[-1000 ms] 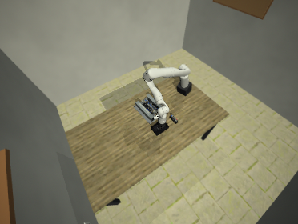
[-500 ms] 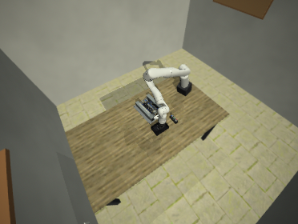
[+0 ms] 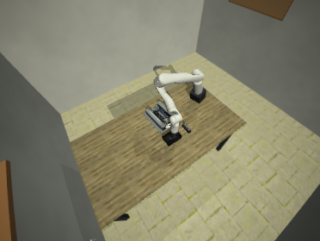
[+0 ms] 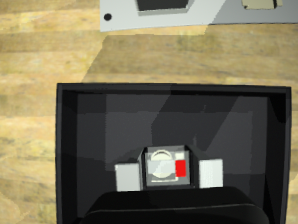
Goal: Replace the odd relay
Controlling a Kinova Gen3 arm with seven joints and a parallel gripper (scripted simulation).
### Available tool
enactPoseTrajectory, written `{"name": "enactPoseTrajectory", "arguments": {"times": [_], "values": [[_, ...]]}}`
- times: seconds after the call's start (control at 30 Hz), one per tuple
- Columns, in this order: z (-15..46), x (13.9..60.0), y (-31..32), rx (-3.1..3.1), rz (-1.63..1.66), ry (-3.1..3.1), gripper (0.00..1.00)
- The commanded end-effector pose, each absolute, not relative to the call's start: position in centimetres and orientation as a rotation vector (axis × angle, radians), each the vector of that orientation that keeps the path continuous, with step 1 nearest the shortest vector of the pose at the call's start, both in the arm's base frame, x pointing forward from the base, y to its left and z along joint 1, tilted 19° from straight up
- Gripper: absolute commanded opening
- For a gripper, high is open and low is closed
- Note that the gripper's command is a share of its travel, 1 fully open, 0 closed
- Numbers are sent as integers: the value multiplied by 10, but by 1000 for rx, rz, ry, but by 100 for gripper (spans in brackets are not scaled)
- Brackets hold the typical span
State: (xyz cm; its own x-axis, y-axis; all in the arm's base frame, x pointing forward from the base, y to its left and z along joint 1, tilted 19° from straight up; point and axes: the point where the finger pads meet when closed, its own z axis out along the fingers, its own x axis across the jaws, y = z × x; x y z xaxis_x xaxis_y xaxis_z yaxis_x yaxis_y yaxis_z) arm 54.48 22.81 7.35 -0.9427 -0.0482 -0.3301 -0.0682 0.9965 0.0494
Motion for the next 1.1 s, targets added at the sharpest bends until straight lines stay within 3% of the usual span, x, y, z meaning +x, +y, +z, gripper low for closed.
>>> {"name": "enactPoseTrajectory", "arguments": {"times": [0.0, 1.07], "values": [[70, 542, 229, -87, 88, 2812, 0], [72, 540, 228, -90, 92, 2814, 0]]}}
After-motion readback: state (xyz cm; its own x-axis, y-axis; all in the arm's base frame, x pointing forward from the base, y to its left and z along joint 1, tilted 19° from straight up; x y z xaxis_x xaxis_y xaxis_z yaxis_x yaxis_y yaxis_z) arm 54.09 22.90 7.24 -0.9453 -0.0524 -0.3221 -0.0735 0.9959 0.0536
